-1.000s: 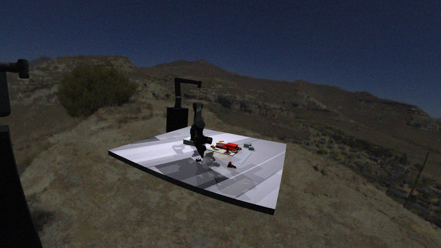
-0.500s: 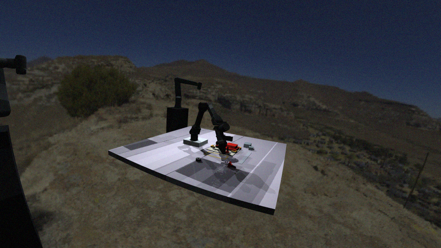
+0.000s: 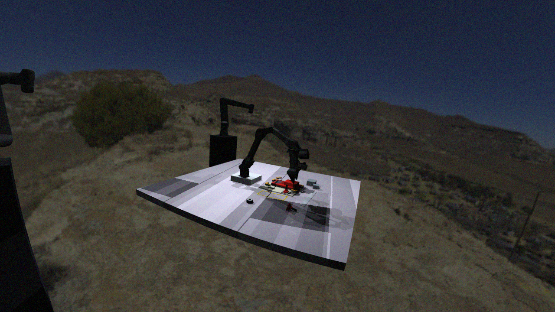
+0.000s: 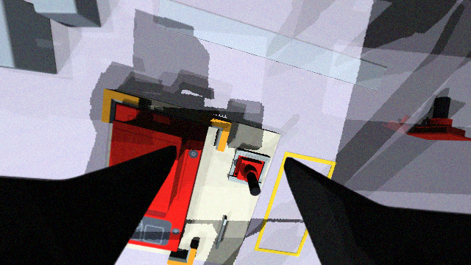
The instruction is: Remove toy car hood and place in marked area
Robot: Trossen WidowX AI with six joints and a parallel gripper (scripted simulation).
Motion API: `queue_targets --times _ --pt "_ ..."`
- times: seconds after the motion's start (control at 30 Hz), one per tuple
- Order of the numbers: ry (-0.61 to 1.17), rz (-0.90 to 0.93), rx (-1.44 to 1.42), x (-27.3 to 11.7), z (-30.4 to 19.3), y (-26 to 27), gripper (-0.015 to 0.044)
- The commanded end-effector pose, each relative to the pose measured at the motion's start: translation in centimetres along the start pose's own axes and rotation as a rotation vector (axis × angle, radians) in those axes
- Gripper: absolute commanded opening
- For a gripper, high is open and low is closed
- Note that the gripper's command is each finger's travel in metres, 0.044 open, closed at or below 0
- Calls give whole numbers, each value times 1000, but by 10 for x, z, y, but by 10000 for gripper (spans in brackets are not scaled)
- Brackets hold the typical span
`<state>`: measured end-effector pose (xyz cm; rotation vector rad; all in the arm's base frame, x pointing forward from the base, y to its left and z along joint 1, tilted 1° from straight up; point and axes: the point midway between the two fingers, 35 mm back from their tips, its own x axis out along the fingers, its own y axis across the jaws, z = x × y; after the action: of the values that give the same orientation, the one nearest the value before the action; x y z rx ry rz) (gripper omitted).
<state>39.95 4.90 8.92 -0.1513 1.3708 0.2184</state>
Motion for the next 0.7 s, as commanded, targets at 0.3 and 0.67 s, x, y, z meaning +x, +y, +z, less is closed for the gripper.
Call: queue_targets --times 0.3,0.67 --pt "166 -3 155 -25 -31 94 440" --pt "166 -3 155 -18 -32 94 440"
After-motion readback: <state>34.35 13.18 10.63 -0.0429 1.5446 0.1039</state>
